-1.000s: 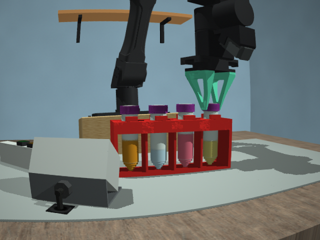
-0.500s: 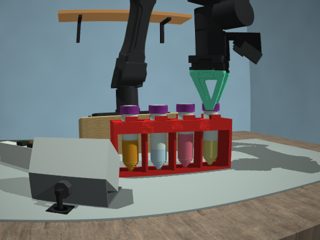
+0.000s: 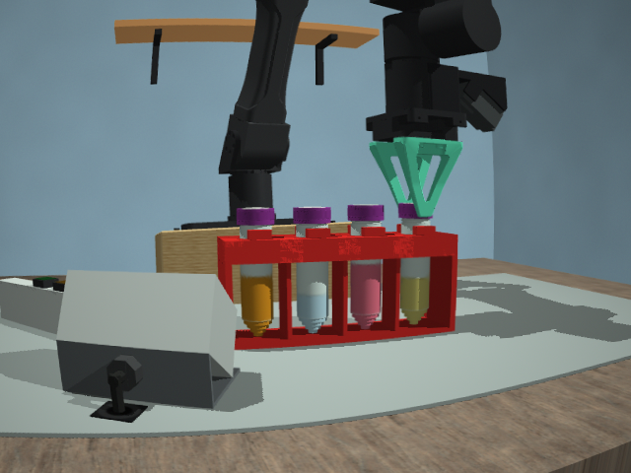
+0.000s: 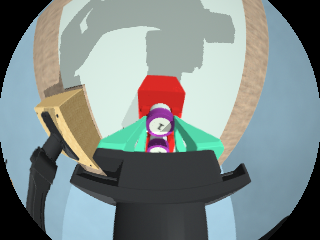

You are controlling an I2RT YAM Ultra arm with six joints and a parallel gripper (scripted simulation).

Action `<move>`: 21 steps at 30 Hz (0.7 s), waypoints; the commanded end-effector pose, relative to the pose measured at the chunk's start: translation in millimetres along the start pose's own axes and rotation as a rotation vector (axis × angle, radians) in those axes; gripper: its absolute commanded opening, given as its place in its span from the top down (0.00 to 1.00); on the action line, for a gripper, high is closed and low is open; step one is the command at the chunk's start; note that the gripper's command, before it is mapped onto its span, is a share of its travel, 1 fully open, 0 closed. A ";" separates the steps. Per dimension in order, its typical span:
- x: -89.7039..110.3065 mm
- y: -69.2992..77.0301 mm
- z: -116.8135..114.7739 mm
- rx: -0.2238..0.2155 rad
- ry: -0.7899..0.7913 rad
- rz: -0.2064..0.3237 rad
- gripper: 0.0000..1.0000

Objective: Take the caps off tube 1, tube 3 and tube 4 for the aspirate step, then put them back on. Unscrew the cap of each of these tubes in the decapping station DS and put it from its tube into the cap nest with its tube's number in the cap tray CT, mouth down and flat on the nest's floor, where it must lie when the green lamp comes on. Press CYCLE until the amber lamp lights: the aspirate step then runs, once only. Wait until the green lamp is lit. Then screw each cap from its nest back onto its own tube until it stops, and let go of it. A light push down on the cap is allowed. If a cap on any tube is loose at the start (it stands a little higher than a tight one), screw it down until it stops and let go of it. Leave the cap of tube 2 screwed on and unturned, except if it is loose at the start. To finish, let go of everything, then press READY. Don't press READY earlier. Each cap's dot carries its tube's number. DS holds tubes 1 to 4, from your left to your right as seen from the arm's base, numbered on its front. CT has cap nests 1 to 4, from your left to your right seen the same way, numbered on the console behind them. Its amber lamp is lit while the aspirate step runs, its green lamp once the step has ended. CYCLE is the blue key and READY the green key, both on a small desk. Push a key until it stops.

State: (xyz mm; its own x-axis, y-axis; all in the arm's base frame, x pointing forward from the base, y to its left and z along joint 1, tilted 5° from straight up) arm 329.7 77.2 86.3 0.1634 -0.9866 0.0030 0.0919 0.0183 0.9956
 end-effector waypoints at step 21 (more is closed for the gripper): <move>-0.5 5.0 -3.0 0.021 0.285 0.002 0.51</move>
State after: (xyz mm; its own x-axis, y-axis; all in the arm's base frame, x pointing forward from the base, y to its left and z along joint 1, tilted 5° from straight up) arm 330.1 77.2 86.2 0.4280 -0.9035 -0.0222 0.0895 0.0179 0.9958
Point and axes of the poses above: the point where the finger pads meet when closed, its own y axis back along the fingers, its own z axis across the jaws, x = y × z, the point moved 8 cm from there along y, back along the fingers, and after that the axes turned 12 degrees about y, right-handed, at the moved point
